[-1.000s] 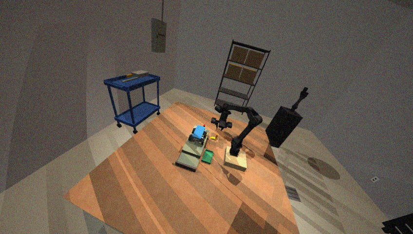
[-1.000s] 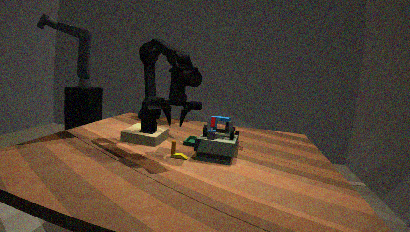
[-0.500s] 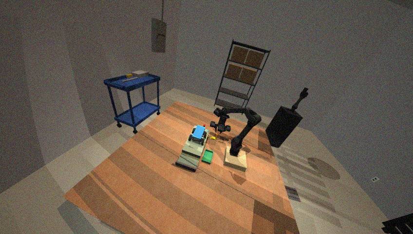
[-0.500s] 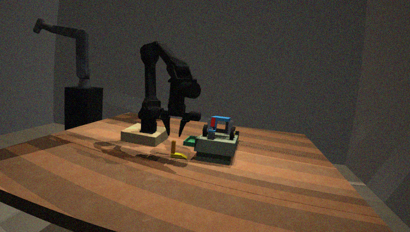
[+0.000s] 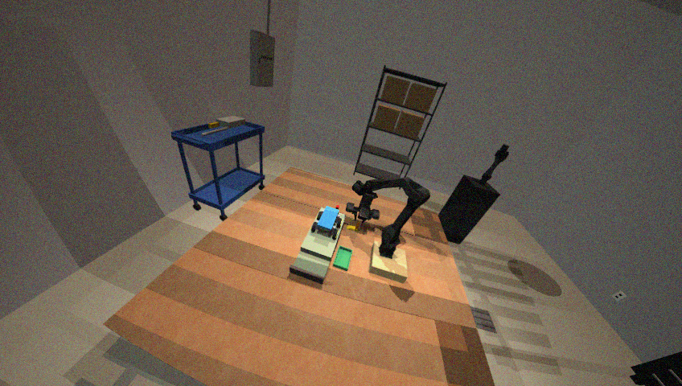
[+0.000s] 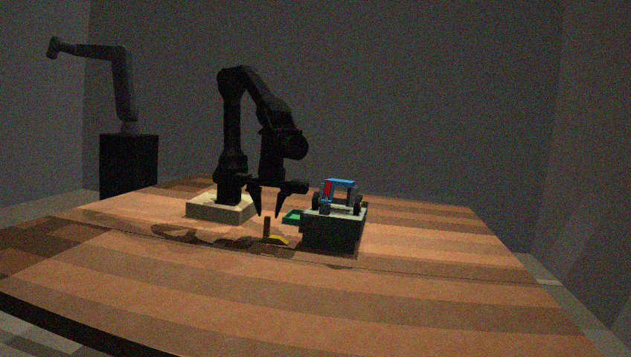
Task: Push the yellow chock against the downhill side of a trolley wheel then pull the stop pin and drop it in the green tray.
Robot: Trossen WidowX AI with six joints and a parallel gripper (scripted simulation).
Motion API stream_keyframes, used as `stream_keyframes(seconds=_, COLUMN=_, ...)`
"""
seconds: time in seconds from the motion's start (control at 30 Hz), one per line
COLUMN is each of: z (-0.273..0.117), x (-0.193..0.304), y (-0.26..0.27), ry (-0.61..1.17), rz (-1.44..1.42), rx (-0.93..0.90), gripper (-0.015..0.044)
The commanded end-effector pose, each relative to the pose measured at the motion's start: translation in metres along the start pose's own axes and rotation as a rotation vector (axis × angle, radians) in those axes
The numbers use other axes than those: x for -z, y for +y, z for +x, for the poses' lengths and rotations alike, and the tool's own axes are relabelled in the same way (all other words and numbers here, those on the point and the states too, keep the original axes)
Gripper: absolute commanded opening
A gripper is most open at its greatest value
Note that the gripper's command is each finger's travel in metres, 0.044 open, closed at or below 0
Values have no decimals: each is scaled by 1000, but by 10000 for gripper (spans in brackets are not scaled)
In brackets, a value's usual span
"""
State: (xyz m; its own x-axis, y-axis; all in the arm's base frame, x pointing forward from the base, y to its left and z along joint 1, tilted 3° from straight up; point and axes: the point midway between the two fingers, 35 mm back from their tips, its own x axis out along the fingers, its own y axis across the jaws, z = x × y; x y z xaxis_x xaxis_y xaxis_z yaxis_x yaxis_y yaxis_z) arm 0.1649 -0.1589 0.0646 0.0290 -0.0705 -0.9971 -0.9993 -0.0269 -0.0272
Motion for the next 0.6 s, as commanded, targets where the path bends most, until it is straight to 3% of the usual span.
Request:
stream_keyframes(seconds=0.0, z=9, x=-2, y=1, ry=-9, rz=-3, rx=-4, gripper=190)
stream_keyframes(seconds=0.57, z=24, x=-2, y=1, ry=-9, rz=-3, rx=-4, gripper=190)
